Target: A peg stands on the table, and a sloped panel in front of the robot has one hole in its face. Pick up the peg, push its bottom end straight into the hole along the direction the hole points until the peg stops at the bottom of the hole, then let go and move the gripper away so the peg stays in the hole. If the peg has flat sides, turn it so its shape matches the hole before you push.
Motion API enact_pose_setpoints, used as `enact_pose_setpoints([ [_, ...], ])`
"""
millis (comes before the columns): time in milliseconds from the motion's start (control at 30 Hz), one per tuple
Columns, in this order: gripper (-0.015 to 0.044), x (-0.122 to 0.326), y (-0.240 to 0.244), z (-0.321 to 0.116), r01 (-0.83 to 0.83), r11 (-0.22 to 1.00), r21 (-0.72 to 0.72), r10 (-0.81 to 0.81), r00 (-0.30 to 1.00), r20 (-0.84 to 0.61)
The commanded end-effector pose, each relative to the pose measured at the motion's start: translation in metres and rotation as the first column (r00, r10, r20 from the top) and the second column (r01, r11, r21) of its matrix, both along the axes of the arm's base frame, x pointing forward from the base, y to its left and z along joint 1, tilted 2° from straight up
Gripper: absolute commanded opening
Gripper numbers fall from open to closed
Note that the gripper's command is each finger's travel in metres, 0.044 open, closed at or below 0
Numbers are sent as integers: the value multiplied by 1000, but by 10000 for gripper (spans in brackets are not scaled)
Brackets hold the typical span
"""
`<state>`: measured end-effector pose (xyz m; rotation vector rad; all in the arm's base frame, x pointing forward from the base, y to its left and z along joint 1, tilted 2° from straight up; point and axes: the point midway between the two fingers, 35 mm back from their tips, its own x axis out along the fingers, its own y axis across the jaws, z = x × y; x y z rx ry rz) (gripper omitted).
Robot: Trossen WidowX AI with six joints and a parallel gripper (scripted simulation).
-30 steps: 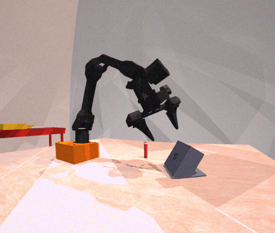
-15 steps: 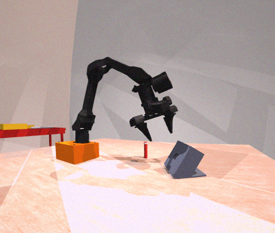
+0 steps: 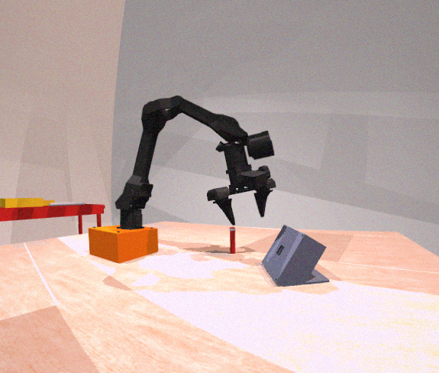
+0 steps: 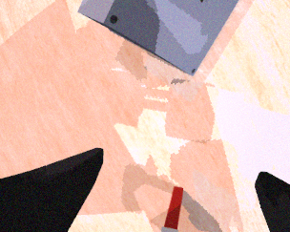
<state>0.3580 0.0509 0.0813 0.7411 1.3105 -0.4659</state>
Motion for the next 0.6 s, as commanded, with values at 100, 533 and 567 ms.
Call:
enact_pose_setpoints([
  [100, 440, -20, 24, -3, -35, 999, -14, 34, 997, -65],
  [533, 440, -57, 63, -7, -106, 993, -46, 97, 981, -168],
  [567, 440, -59, 65, -7, -108, 993, -48, 99, 980, -172],
])
